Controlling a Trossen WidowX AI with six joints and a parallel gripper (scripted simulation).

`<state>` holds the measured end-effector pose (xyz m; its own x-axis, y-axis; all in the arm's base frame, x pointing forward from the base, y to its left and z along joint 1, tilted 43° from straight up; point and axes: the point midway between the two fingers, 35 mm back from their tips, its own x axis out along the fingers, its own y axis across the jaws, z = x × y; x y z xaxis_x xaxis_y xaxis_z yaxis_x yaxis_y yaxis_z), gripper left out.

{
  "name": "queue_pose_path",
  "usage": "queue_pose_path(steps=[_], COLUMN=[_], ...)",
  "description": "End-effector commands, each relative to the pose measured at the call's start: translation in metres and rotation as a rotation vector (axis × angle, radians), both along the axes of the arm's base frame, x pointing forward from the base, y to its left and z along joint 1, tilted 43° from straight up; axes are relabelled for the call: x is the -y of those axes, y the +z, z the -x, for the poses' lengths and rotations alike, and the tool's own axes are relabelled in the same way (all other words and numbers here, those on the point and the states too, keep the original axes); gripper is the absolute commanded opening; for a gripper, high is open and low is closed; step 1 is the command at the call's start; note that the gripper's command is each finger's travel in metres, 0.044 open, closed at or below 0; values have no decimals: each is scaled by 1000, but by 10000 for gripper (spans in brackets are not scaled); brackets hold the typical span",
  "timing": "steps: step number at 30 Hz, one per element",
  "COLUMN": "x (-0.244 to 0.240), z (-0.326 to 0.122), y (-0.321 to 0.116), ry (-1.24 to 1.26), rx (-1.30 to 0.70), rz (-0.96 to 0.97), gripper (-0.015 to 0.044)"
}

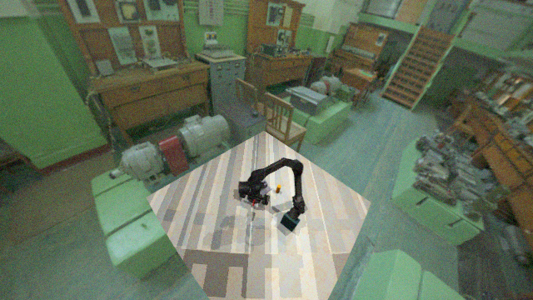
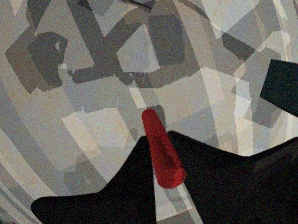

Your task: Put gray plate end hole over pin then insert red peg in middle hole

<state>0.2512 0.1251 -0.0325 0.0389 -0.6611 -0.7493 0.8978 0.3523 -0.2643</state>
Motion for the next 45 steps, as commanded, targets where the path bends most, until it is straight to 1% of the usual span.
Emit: queue_pose_path(steps=[1,22,45], x=[5,35,80], z=[-7,-42,-72], y=[6,39,81], ry=[-2,-9,-2], rx=[4,10,12], rz=[-3,-24,-15], gripper=[0,0,0])
